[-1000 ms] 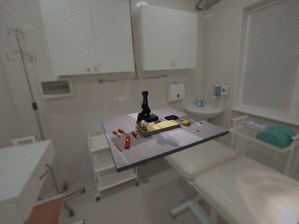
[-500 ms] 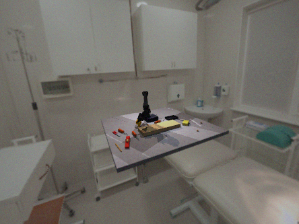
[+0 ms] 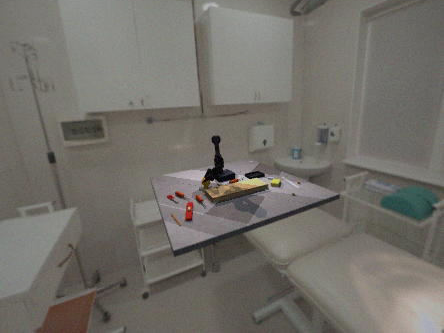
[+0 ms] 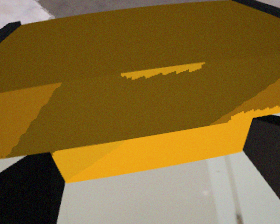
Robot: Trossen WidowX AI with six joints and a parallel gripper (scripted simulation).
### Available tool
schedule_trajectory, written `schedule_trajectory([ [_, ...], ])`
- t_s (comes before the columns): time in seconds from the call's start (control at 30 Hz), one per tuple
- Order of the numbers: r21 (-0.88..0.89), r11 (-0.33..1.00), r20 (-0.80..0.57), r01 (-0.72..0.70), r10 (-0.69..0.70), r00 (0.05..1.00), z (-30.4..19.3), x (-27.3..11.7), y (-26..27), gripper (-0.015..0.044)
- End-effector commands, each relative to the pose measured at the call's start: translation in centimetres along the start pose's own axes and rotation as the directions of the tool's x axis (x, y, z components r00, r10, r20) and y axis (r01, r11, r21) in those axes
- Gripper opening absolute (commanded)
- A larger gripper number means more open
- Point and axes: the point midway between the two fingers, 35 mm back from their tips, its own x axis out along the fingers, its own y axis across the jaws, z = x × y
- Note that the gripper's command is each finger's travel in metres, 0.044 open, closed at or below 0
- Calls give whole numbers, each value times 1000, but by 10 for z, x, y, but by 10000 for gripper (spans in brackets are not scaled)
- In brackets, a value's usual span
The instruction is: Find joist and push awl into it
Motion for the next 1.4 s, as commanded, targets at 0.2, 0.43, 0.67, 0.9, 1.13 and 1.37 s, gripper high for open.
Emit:
schedule_trajectory([
  [0.2, 5, 1000, -76, -3, 3, 997, 1, 0, 1, 0],
  [0.43, 6, 1000, -130, -3, 4, 991, 3, 1, 1, 0],
  [0.67, 6, 1000, -185, 1, 0, 983, 4, 0, 1, 0],
  [0.9, 2, 1000, -192, 1, 0, 981, -2, -2, 0, 0],
  [1.13, 4, 1000, -223, 7, -6, 975, -16, -7, -1, 0],
  [1.37, 3, 1000, -219, 6, -5, 976, -9, -3, -2, 0],
])
